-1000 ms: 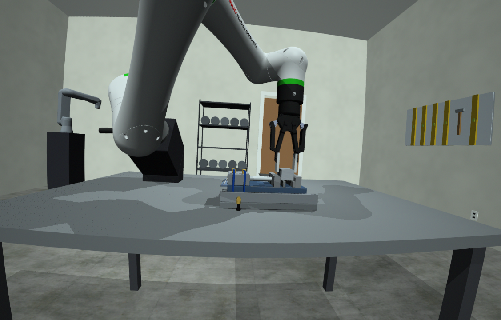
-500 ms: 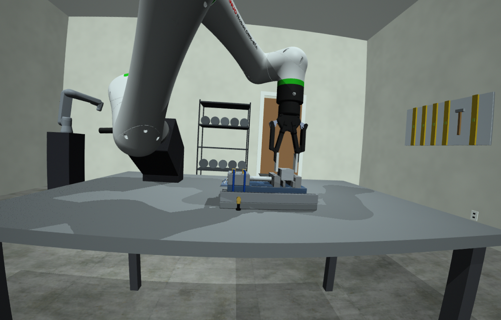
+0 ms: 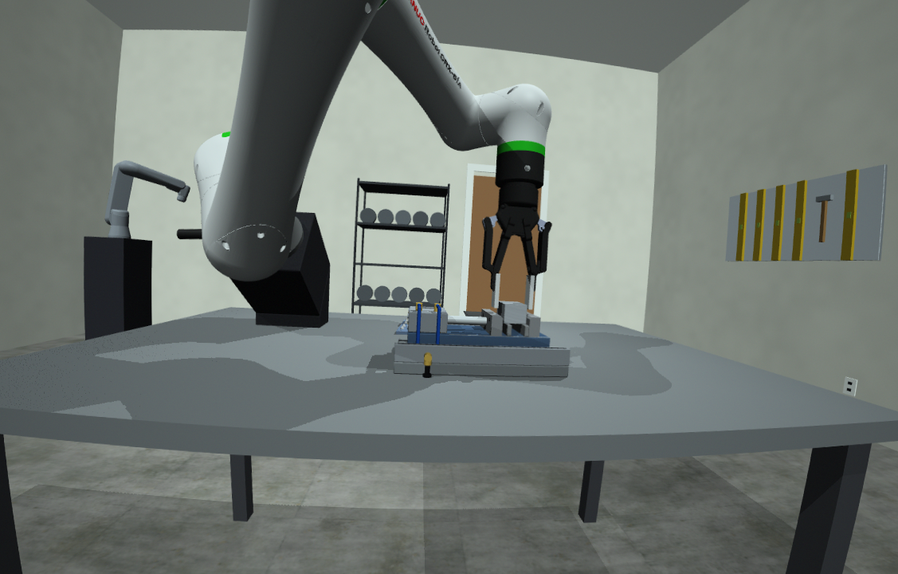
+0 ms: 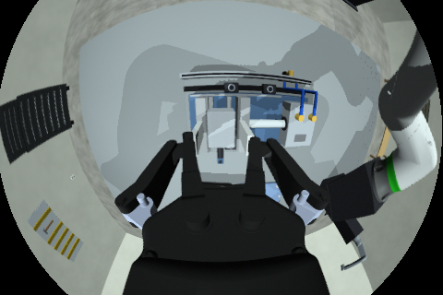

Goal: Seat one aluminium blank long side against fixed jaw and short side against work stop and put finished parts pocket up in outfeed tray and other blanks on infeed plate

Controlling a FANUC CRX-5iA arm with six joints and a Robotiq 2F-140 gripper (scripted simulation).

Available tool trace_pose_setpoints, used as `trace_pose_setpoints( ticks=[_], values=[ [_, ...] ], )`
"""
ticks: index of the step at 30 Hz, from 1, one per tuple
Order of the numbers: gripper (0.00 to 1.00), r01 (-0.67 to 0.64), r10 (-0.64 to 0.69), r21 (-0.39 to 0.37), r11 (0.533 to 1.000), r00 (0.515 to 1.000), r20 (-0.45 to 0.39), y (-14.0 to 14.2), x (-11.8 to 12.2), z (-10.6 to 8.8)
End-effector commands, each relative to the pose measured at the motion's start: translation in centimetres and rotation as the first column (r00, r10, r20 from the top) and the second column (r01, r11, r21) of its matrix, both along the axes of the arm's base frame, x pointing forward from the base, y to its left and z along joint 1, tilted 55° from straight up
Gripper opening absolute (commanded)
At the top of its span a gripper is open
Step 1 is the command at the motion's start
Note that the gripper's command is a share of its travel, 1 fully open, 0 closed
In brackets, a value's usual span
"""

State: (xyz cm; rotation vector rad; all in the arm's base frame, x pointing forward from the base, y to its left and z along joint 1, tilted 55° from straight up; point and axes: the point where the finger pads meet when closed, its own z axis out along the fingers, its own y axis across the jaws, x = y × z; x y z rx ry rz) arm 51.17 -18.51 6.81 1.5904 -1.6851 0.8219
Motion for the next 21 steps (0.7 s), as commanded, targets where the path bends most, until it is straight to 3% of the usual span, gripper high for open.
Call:
trace_pose_setpoints(
  ticks=[1,21],
  values=[
    [0.40,0.000,0.000,0.000,1.000,1.000,0.000,0.0,0.0,0.0],
    [0.40,0.000,0.000,0.000,1.000,1.000,0.000,2.0,0.1,1.4]
  ],
)
